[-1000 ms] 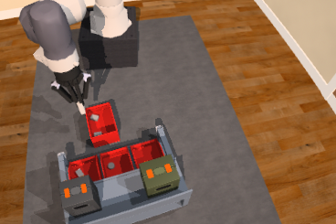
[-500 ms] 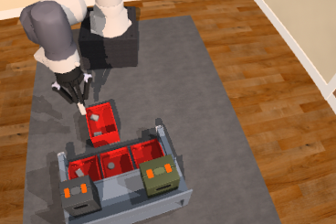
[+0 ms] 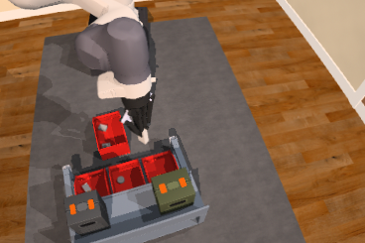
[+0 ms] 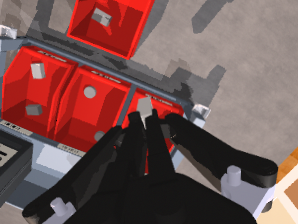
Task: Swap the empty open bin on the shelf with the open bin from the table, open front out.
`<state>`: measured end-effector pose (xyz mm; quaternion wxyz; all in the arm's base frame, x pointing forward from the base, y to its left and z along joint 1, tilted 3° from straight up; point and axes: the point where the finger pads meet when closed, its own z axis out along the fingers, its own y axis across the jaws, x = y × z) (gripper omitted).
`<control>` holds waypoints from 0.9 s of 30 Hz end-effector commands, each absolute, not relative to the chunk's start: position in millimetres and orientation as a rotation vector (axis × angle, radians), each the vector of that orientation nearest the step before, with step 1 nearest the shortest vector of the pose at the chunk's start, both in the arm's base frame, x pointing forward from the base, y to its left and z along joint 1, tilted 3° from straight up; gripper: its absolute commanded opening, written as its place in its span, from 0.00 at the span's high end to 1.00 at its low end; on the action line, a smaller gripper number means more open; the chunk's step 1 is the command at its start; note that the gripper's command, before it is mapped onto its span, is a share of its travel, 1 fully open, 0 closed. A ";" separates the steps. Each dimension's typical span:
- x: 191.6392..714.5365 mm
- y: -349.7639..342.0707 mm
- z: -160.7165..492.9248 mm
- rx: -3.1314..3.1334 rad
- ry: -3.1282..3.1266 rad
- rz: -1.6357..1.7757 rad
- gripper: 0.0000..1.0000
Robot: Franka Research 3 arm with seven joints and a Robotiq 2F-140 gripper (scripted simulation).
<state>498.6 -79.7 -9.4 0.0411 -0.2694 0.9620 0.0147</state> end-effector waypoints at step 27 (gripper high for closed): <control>519.1 -49.0 -19.1 -2.091 2.282 0.043 0.43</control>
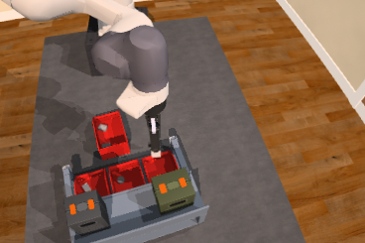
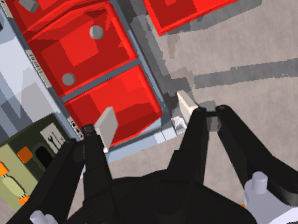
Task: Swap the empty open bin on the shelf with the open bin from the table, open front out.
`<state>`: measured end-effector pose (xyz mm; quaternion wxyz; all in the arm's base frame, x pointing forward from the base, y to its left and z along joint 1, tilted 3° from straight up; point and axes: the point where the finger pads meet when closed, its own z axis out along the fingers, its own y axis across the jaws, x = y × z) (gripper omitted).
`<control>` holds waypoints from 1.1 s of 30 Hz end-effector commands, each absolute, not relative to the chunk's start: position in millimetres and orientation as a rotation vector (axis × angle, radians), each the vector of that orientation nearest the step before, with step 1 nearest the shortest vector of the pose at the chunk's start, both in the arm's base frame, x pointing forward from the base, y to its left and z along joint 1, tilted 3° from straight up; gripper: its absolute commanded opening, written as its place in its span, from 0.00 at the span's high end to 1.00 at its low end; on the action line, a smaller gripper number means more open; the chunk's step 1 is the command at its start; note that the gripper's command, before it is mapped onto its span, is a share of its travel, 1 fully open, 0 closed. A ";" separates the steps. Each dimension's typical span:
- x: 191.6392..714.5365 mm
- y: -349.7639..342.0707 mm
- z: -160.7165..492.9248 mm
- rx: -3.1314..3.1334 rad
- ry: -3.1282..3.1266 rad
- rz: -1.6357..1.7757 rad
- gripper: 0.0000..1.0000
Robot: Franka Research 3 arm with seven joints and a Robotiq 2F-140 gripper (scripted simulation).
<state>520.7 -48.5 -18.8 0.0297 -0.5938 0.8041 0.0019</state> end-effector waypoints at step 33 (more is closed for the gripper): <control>519.3 -48.8 -23.7 -2.091 2.281 0.042 0.43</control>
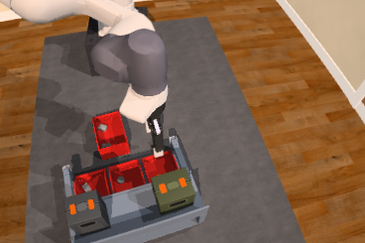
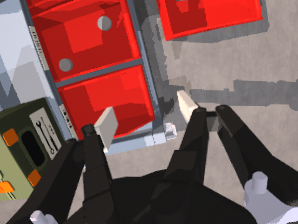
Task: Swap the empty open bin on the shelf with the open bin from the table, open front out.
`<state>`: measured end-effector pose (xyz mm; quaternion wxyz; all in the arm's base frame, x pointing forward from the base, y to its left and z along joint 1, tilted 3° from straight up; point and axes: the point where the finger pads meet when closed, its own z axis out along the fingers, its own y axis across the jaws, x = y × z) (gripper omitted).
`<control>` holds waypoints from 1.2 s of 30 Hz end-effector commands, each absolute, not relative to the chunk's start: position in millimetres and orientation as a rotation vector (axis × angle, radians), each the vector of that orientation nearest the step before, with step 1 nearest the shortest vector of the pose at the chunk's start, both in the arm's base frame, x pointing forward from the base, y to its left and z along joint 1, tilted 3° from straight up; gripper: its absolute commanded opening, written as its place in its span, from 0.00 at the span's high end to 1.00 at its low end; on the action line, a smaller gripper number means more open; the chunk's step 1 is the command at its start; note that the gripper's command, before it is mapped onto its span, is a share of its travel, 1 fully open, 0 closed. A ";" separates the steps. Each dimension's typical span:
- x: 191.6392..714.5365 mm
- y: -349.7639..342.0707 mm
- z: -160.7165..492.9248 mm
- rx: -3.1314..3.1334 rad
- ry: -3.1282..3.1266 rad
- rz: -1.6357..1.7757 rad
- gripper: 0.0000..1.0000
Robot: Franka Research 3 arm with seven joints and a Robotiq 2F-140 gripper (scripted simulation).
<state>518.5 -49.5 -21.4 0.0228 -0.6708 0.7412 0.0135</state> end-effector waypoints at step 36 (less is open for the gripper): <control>521.5 -46.8 -79.3 -2.091 2.281 0.042 0.43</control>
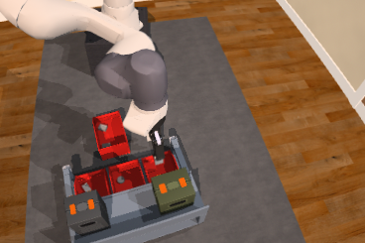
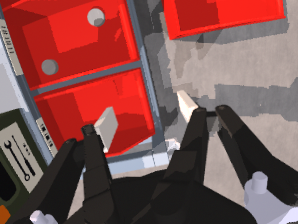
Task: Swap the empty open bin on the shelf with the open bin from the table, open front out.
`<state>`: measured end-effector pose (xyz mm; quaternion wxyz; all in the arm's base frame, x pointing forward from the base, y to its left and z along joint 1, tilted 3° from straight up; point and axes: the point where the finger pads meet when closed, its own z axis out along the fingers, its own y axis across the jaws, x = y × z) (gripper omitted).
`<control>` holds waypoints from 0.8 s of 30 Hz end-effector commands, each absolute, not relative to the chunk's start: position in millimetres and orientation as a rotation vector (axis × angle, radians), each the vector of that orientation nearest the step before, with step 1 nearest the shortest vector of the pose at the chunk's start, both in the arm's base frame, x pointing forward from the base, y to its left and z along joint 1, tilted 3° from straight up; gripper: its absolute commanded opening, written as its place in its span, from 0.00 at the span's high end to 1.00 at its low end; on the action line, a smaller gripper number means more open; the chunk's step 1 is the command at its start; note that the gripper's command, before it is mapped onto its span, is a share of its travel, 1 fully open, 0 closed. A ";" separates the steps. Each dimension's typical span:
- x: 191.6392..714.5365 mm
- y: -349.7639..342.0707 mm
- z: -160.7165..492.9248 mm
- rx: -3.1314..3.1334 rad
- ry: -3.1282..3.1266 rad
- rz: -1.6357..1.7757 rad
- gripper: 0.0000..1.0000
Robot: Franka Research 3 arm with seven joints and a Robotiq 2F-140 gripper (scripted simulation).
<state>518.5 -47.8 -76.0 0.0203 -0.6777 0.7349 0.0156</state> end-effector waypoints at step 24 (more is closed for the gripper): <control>521.8 -46.5 -86.8 -2.091 2.281 0.042 0.43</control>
